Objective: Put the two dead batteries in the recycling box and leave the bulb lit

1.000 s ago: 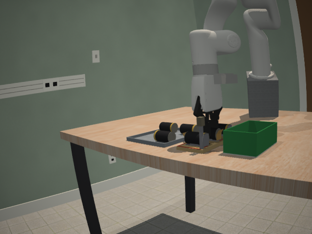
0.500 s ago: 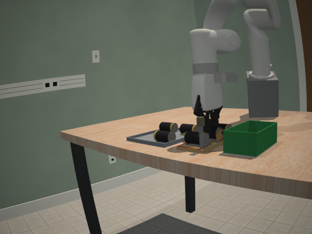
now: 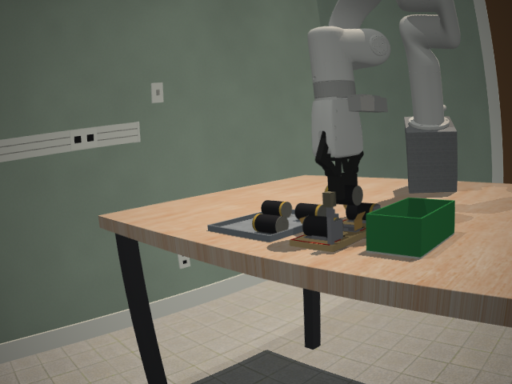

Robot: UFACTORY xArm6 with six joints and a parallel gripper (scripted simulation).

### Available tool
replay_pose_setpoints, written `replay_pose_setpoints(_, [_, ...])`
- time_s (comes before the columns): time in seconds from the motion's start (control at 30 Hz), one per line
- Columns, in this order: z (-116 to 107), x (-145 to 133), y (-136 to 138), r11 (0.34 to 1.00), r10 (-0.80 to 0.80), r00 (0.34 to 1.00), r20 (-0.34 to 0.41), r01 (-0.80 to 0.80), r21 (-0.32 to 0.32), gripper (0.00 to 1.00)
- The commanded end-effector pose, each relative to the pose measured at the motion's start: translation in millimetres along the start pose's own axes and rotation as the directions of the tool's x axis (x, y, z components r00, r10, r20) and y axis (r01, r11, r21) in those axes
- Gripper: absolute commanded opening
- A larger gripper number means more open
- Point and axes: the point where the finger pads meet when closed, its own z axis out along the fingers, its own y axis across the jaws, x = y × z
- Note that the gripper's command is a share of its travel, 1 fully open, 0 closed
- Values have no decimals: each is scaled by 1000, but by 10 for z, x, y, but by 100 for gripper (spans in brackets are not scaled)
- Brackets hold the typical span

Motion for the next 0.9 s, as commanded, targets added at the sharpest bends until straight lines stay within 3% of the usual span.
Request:
replay_pose_setpoints(0.0, [-35,3,15,1000,0,1000,1,0,-3,28])
replay_pose_setpoints(0.07, [-139,3,14,1000,0,1000,1,0,-3,28])
replay_pose_setpoints(0.2, [-609,3,13,1000,0,1000,1,0,-3,28])
replay_pose_setpoints(0.27, [-721,3,13,1000,0,1000,1,0,-3,28])
replay_pose_setpoints(0.87, [-727,3,13,1000,23,1000,1,-23,-3,28])
